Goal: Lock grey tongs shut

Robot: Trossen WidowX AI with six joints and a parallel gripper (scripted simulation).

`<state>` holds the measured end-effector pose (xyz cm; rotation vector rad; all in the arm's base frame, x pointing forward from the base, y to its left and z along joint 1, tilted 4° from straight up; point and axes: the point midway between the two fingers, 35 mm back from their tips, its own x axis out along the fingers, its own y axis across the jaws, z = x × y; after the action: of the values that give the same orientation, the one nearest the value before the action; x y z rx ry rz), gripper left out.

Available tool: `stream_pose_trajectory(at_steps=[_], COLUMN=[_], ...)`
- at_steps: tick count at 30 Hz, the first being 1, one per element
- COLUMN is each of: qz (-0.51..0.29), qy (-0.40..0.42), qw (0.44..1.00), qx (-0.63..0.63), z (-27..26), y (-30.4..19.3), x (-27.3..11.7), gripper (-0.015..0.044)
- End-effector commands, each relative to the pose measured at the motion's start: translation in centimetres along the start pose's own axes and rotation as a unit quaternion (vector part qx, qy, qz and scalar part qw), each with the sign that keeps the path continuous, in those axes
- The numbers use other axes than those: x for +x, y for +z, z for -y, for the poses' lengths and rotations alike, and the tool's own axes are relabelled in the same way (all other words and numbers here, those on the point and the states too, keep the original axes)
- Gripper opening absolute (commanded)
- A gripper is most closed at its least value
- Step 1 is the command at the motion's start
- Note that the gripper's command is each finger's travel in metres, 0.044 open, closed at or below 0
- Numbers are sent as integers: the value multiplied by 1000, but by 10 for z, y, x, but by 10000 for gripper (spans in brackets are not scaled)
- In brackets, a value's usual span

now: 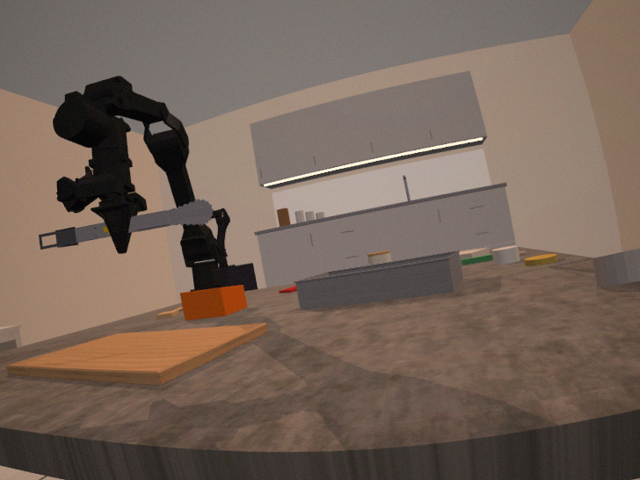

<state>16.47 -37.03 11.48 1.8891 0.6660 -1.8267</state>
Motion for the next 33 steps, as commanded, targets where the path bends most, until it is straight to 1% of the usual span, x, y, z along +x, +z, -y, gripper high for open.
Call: stream_pose_trajectory(at_steps=[1, 4, 7, 15, 18, 25, 33], qz=[2, 2, 2, 2, -16, -135, -284], qy=[3, 3, 3, 3, -2, -19, 1], qw=[997, 991, 986, 986, 987, 980, 950], qx=[78, 137, 165, 167, 163, 144, 133], z=[2, 4, 5, 5, 6, 13, 17], y=[8, 13, 16, 16, 16, 17, 22], x=[-2, -2, -2, -2, 1, 15, 22], gripper=[-150, -150, -150, -150, -150, -150, -150])
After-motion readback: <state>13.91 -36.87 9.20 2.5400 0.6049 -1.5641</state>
